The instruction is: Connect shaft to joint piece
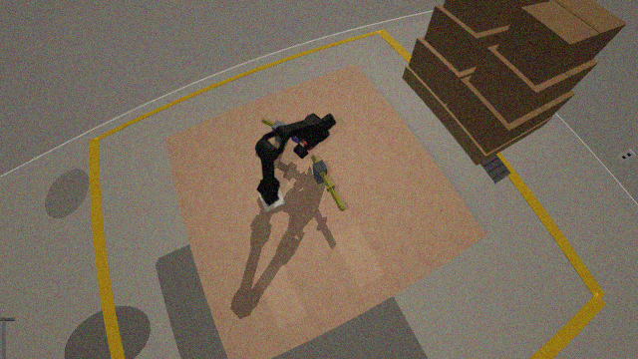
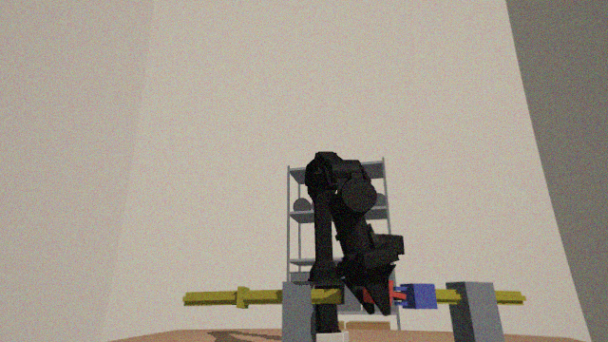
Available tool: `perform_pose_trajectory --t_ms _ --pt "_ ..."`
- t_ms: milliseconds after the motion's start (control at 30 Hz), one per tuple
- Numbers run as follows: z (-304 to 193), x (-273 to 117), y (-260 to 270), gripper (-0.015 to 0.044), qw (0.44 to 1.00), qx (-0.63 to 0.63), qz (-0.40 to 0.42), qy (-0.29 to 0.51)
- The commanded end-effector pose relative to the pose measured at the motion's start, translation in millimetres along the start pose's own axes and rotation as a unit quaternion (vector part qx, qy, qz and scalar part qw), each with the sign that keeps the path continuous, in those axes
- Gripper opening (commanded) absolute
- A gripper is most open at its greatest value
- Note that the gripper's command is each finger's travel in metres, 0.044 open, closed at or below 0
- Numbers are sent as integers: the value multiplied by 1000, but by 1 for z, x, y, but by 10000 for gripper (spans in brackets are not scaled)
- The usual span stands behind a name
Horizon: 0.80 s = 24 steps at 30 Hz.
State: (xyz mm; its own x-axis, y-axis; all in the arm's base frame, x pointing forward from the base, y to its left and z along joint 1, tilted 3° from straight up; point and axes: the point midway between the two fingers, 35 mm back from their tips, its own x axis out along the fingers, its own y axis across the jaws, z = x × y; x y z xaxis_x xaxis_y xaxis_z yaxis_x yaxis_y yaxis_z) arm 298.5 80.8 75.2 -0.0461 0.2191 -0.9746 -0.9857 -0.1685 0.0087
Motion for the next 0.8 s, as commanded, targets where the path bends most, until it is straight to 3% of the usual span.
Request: perform_pose_trajectory --t_ms 0,367,767 --pt "0 0 0 440 1000 0 0 0" --pt "0 -1 0 440 1000 0 2 11" --pt "9 -23 0 440 979 -1 5 206"
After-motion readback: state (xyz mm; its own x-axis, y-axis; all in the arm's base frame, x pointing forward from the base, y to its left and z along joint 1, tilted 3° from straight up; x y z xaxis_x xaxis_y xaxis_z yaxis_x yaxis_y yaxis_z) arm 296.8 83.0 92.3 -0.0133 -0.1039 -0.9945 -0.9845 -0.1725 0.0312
